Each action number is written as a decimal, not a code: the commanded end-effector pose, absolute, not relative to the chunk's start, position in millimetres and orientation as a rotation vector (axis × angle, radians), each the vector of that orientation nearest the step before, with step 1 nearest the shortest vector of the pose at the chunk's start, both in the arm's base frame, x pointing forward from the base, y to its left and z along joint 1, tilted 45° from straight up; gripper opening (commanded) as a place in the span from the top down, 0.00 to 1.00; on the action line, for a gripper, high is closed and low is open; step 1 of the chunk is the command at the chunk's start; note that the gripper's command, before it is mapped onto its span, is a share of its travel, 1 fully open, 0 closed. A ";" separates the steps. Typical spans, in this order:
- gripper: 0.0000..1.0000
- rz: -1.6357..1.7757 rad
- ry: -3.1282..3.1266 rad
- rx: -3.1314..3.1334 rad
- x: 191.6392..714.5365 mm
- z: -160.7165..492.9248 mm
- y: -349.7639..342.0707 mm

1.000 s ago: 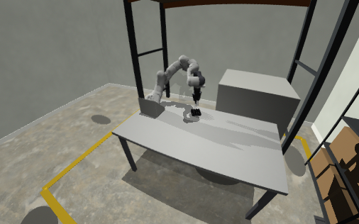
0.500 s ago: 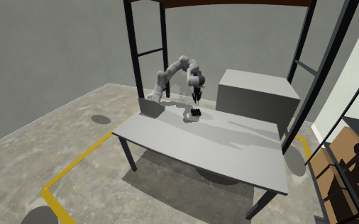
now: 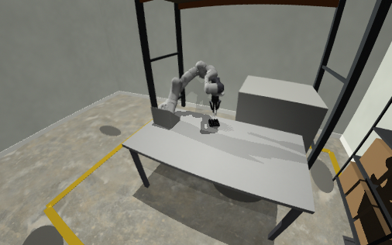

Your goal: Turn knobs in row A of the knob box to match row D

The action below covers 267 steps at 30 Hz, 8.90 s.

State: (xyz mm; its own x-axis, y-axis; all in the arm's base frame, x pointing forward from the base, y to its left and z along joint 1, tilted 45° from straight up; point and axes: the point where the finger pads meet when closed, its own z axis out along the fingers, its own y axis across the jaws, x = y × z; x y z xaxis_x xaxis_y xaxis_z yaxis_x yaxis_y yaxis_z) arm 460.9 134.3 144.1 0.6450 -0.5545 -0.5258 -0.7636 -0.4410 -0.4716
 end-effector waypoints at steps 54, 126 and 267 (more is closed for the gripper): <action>0.88 0.400 1.056 -2.146 462.5 129.3 150.2; 0.88 0.400 1.056 -2.146 463.5 114.1 165.8; 0.88 0.574 1.466 -1.942 463.9 104.4 175.6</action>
State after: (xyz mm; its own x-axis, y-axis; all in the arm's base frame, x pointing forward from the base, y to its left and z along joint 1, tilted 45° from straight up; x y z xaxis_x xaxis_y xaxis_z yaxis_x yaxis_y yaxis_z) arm 463.3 175.0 104.9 0.3086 -0.6785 -0.6667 -0.9507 -0.1981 -0.2385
